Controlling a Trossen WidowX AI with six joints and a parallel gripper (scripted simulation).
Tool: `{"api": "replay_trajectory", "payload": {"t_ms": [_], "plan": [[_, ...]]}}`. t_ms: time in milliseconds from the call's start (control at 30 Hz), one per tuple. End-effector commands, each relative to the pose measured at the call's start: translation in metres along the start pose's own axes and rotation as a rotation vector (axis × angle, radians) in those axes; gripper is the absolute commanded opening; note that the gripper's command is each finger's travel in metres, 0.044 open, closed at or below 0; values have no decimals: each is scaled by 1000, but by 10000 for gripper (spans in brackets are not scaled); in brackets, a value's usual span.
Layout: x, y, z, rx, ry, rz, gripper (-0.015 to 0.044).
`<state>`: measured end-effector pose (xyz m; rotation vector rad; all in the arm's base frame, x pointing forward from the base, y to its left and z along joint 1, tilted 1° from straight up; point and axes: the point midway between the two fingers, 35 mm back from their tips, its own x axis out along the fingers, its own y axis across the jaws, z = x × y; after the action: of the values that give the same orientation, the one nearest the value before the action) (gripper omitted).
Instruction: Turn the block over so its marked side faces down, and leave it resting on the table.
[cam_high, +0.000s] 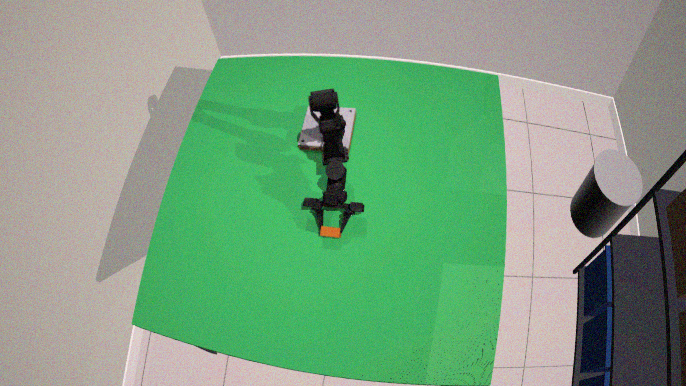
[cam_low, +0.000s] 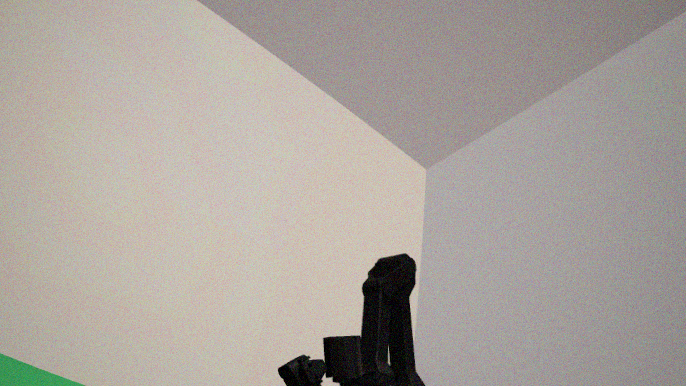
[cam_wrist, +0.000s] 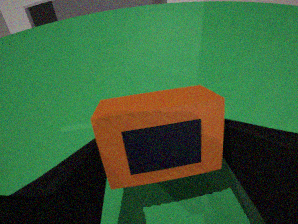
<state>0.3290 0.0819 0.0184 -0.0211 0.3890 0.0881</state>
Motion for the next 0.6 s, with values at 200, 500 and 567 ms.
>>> {"api": "replay_trajectory", "payload": {"t_ms": [200,500,567], "plan": [[0,-1,1,-3,-5,-4,26],[0,-1,1,-3,-5,-4,263],[0,-1,1,-3,-5,-4,315]]}}
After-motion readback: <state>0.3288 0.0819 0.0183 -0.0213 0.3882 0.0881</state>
